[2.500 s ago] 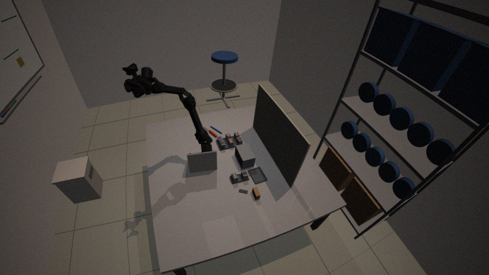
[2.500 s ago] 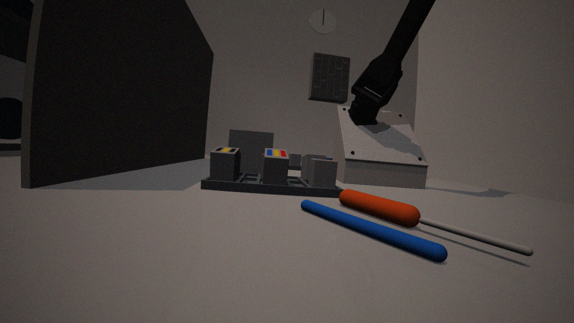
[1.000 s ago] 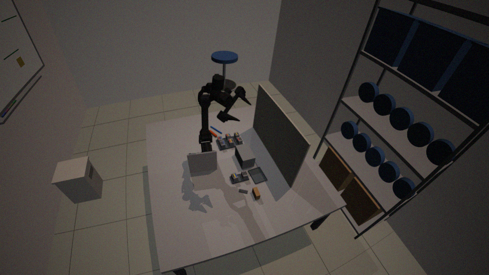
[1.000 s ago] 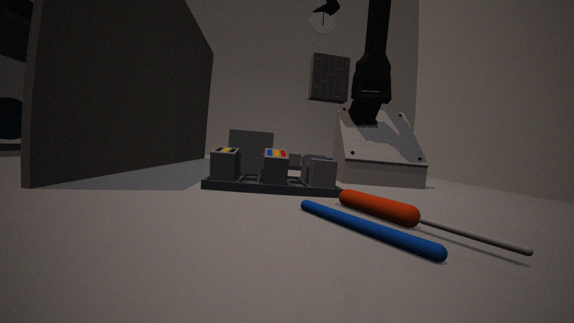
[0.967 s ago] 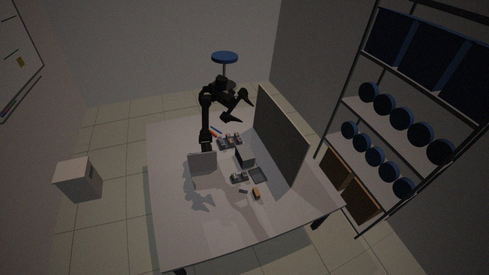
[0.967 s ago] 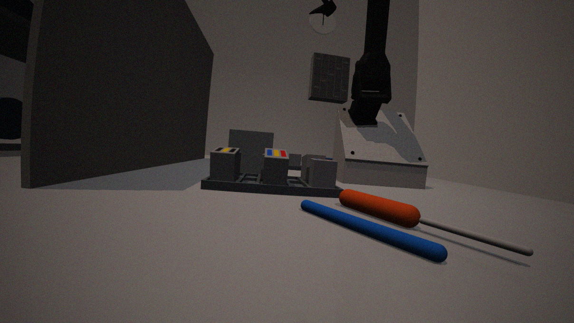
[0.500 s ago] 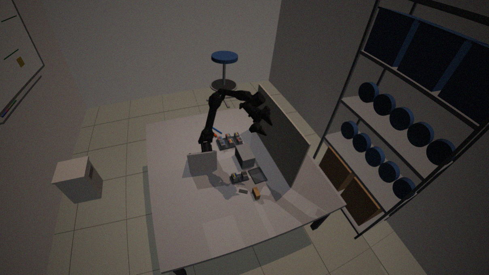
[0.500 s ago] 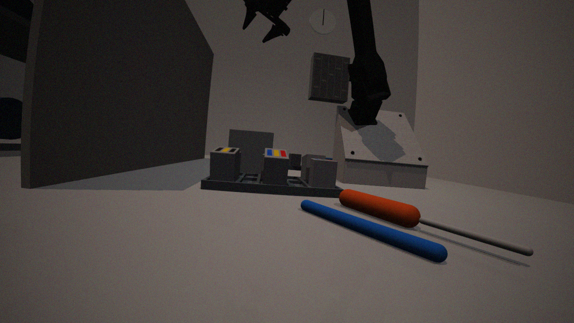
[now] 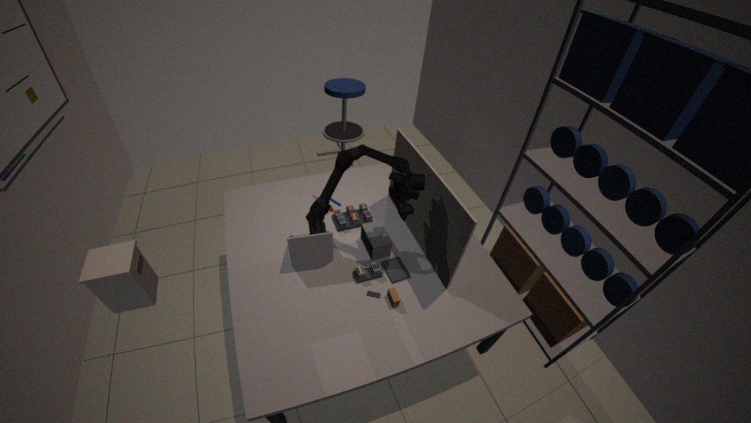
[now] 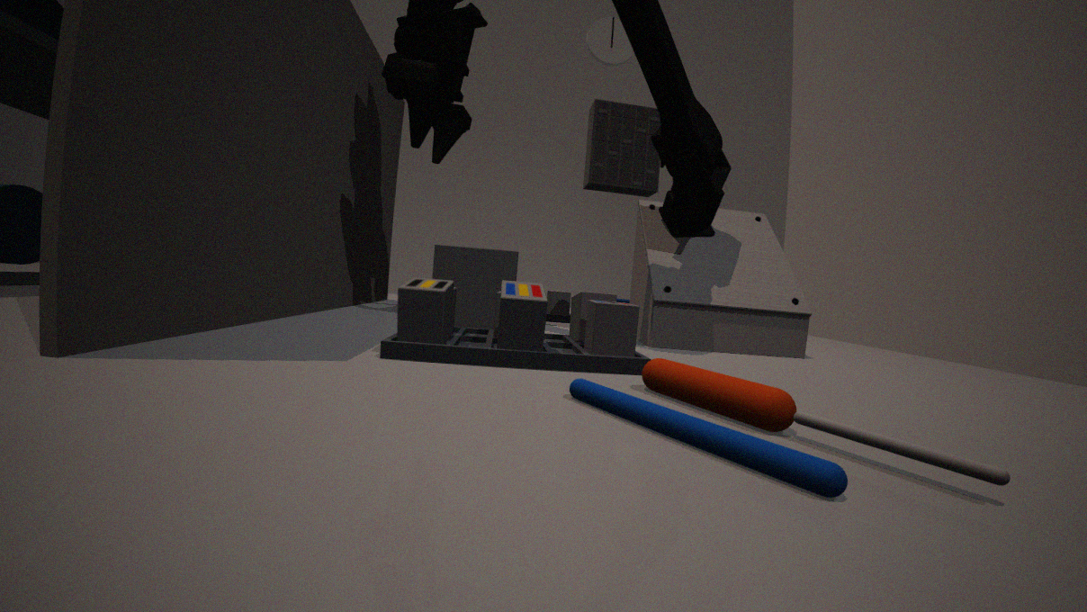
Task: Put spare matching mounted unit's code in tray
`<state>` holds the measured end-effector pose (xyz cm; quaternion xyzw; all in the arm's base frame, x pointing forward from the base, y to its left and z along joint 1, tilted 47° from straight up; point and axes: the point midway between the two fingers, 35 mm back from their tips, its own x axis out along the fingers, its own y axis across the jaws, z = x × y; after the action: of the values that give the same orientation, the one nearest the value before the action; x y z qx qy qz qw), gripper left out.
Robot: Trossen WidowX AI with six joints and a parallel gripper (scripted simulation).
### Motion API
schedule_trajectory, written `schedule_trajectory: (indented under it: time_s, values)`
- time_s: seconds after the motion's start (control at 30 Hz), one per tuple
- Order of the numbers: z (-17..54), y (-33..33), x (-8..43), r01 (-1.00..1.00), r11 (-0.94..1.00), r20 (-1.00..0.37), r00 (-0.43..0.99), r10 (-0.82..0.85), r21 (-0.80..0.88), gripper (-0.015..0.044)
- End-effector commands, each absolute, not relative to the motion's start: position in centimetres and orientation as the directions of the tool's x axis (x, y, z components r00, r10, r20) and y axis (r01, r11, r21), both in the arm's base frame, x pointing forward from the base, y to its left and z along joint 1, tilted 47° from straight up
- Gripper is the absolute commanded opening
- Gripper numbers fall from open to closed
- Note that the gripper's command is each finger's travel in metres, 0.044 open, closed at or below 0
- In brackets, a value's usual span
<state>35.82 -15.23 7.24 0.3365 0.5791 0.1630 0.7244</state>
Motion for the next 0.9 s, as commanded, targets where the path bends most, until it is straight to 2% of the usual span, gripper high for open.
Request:
schedule_trajectory:
  time_s: [0.0, 0.13, 0.33, 0.87]
  values:
    - [6.9, -10.7, 35.9, 0.015, 0.701, -0.694, 0.163, 0.702, 0.713, 0.044]
    - [6.7, -10.3, 36.0, 0.007, 0.699, -0.692, 0.156, 0.705, 0.715, 0.044]
    - [2.8, -6.2, 36.9, 0.005, 0.697, -0.689, 0.157, 0.708, 0.717, 0.044]
    - [3.0, -6.0, 36.9, -0.016, 0.7, -0.689, 0.157, 0.707, 0.714, 0.044]
